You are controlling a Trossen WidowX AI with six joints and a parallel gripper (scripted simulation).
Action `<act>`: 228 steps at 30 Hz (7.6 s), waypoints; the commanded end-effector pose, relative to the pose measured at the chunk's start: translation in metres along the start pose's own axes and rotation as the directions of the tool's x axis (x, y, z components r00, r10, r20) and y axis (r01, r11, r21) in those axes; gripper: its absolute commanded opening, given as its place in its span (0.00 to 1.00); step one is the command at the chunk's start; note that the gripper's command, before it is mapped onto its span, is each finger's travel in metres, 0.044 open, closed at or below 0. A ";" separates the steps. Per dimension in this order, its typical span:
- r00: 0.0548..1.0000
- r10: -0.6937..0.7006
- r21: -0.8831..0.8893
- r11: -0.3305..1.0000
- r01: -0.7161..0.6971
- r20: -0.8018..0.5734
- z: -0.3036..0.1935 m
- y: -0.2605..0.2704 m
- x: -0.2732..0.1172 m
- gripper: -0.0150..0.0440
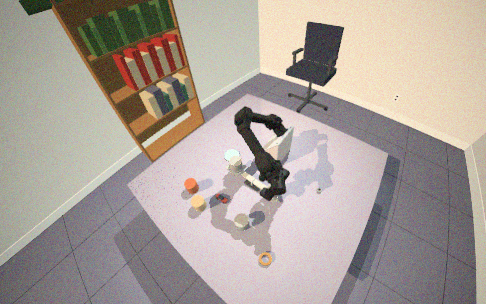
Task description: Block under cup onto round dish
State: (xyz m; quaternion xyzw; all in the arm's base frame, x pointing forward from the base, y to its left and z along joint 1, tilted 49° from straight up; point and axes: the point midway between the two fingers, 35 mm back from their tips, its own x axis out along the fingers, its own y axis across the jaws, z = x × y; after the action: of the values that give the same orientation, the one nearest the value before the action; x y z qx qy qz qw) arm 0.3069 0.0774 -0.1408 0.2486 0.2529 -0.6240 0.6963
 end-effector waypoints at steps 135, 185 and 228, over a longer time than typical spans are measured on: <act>1.000 -0.001 -0.001 1.000 0.001 0.002 0.001 -0.003 -0.110 0.25; 1.000 0.007 0.011 1.000 -0.007 -0.014 -0.096 -0.080 0.030 0.25; 0.996 0.058 -0.010 0.998 -0.058 -0.070 -0.089 -0.063 -0.055 0.69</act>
State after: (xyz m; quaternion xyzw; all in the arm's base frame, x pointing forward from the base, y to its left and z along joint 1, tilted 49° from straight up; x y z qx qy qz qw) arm 0.2289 0.1607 -0.1858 0.2697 0.2608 -0.6062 0.7013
